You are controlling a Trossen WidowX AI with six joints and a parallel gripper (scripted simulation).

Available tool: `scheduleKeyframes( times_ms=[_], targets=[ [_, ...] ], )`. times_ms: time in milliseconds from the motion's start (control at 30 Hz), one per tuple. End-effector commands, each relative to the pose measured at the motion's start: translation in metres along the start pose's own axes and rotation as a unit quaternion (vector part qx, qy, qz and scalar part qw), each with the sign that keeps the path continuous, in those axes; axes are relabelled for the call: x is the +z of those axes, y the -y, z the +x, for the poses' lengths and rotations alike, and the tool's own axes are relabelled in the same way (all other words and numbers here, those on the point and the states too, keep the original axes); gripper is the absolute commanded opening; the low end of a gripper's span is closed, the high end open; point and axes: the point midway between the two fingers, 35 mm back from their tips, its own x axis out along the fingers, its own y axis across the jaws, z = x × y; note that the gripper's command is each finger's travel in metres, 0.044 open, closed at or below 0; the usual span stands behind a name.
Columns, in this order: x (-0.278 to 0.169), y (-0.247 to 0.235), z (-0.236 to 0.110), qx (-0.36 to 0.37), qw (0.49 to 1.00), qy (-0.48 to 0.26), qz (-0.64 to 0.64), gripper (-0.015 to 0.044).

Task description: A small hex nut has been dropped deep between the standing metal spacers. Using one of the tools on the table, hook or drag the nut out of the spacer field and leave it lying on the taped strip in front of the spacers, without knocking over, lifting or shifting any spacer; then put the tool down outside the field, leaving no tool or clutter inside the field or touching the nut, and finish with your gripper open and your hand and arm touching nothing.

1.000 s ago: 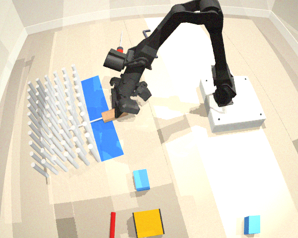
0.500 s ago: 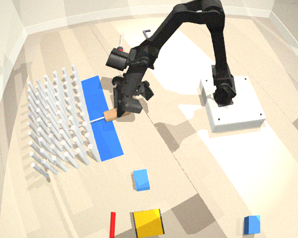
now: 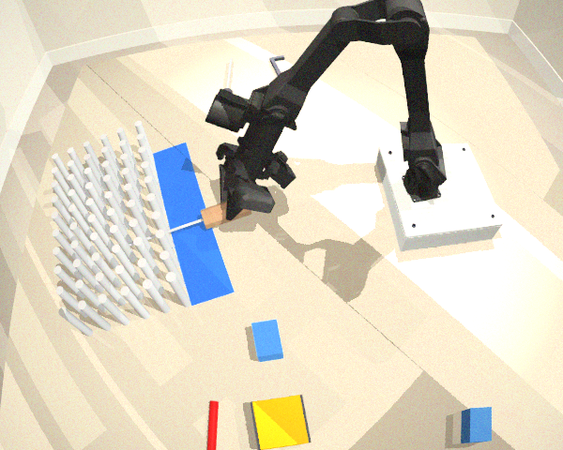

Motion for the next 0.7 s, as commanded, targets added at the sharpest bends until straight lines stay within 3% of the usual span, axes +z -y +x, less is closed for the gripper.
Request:
scheduleKeyframes(
  times_ms=[0, 667],
  targets=[
    [0.002, 0.001, -0.003, -0.002, 1.000, -0.002, -0.002, 0.0000],
    [0.015, 0.001, -0.010, -0.002, 1.000, -0.001, -0.001, 0.0000]
  ],
)
